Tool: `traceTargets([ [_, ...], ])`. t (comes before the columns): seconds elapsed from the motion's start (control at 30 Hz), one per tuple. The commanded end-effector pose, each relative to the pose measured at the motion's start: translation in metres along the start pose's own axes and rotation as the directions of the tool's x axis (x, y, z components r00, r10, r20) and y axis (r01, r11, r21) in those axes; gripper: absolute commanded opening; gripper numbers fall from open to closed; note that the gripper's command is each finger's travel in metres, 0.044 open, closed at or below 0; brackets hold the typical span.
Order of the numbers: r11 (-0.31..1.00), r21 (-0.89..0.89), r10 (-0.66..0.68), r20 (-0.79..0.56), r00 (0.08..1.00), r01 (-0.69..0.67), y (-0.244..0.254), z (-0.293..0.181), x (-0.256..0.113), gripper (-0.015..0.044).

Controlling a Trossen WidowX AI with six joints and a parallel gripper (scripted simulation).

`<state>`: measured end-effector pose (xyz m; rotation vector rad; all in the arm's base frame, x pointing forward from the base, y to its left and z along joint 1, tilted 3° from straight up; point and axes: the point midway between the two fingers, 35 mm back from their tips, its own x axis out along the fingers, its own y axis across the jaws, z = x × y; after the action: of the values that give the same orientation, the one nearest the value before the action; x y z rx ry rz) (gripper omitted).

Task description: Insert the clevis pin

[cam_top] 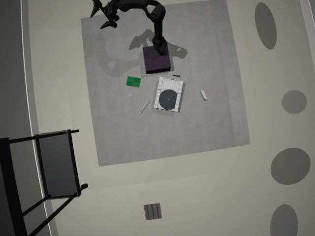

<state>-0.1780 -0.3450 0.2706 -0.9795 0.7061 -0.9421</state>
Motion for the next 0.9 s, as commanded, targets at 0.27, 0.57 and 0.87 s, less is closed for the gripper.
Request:
traceTargets([
  [0.27,0.956,0.193,0.196,0.148,0.969,-0.223,0.063,0.070,0.098,0.0164],
  [0.57,0.794,0.262,0.474,0.299,0.828,-0.549,0.161,0.185,0.157,0.0120],
  [0.87,0.549,0.168,0.743,0.350,0.570,-0.819,0.268,0.301,0.144,0.0120],
])
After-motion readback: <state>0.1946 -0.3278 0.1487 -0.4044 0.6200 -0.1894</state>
